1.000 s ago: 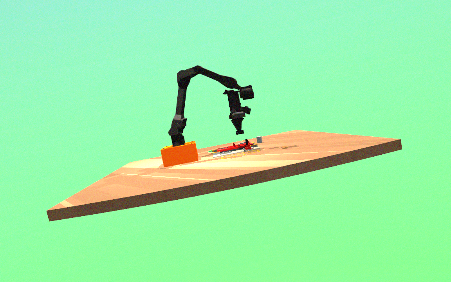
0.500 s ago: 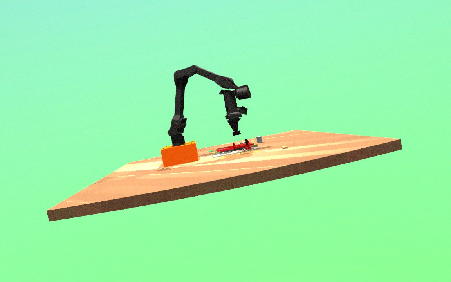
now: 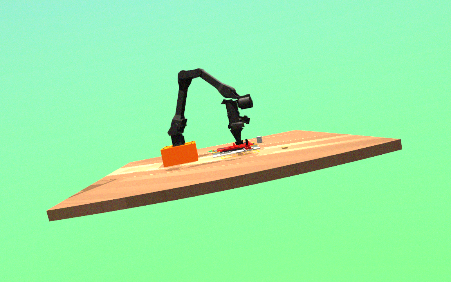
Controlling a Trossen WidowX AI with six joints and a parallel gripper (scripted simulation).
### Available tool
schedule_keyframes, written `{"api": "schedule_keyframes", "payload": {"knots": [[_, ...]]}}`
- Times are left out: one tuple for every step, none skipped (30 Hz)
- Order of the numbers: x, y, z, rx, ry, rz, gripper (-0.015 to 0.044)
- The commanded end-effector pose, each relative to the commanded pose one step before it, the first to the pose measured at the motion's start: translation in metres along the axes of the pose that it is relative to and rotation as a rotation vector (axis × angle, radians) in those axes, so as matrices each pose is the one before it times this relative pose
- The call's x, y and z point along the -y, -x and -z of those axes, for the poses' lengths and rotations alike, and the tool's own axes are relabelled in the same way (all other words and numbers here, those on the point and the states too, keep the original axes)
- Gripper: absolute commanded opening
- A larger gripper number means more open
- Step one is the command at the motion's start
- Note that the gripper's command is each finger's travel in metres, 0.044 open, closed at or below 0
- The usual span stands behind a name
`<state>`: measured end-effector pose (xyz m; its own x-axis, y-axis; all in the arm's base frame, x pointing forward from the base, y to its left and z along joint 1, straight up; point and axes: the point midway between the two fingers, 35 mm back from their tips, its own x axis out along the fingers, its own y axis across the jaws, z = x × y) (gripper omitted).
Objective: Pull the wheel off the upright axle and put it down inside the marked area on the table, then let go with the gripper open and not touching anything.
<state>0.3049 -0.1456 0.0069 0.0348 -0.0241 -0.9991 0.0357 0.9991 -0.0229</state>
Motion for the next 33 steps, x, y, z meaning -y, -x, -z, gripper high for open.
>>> {"api": "schedule_keyframes", "payload": {"knots": [[-0.00145, -0.02889, 0.00315, -0.01106, 0.0058, -0.00611, 0.0000], [-0.00023, -0.00675, 0.00053, -0.00008, 0.0000, -0.00003, 0.0000], [-0.00029, -0.00669, 0.00067, -0.00009, 0.0000, -0.00004, 0.0000], [-0.00029, -0.00543, 0.00066, -0.00008, 0.0000, -0.00003, 0.0000], [-0.00019, -0.00326, 0.00044, -0.00005, 0.0000, -0.00002, 0.0000], [-0.00007, -0.00108, 0.00015, -0.00002, 0.0000, -0.00001, 0.0000], [0.00000, 0.00000, 0.00000, 0.00000, 0.0000, 0.00000, 0.0000], [0.00000, 0.00000, 0.00000, 0.00000, 0.0000, 0.00000, 0.0000], [0.00000, 0.00000, 0.00000, 0.00000, 0.0000, 0.00000, 0.0000], [-0.00071, 0.00348, 0.00171, -0.00932, -0.0056, -0.00275, 0.0026], [0.00000, 0.00000, 0.00000, 0.00000, 0.0000, 0.00000, 0.0053], [0.00000, 0.00000, 0.00000, 0.00000, 0.0000, 0.00000, 0.0079], [0.00000, 0.00000, 0.00000, 0.00000, 0.0000, 0.00000, 0.0105], [0.00000, 0.00000, 0.00000, 0.00000, 0.0000, 0.00000, 0.0131], [0.00000, 0.00000, 0.00000, 0.00000, 0.0000, 0.00000, 0.0157], [0.00000, 0.00000, 0.00000, 0.00000, 0.0000, 0.00000, 0.0184], [0.00000, 0.00000, 0.00000, 0.00000, 0.0000, 0.00000, 0.0210], [0.00000, 0.00000, 0.00000, 0.00000, 0.0000, 0.00000, 0.0236], [0.00000, 0.00000, 0.00000, 0.00000, 0.0000, 0.00000, 0.0263], [0.00007, 0.00158, -0.00015, 0.00027, 0.0001, 0.00008, 0.0289], [0.00013, 0.00329, -0.00030, 0.00056, 0.0003, 0.00017, 0.0300], [0.00015, 0.00441, -0.00034, 0.00074, 0.0004, 0.00022, 0.0300], [0.00016, 0.00576, -0.00036, 0.00096, 0.0005, 0.00029, 0.0300], [0.00014, 0.00738, -0.00031, 0.00121, 0.0007, 0.00036, 0.0300], [0.00008, 0.00929, -0.00016, 0.00149, 0.0009, 0.00044, 0.0300], [-0.00003, 0.00861, 0.00008, 0.00136, 0.0008, 0.00040, 0.0300], [-0.00011, 0.00803, 0.00027, 0.00124, 0.0007, 0.00037, 0.0300], [-0.00015, 0.00632, 0.00035, 0.00096, 0.0006, 0.00028, 0.0300], [-0.00012, 0.00398, 0.00028, 0.00060, 0.0004, 0.00018, 0.0300], [-0.00005, 0.00136, 0.00011, 0.00020, 0.0001, 0.00006, 0.0300], [0.00000, 0.00000, 0.00000, 0.00000, 0.0000, 0.00000, 0.0300], [0.00000, 0.00000, 0.00000, 0.00000, 0.0000, 0.00000, 0.0300], [0.00078, -0.00574, -0.00104, 0.00430, -0.0055, 0.00316, 0.0326]]}}
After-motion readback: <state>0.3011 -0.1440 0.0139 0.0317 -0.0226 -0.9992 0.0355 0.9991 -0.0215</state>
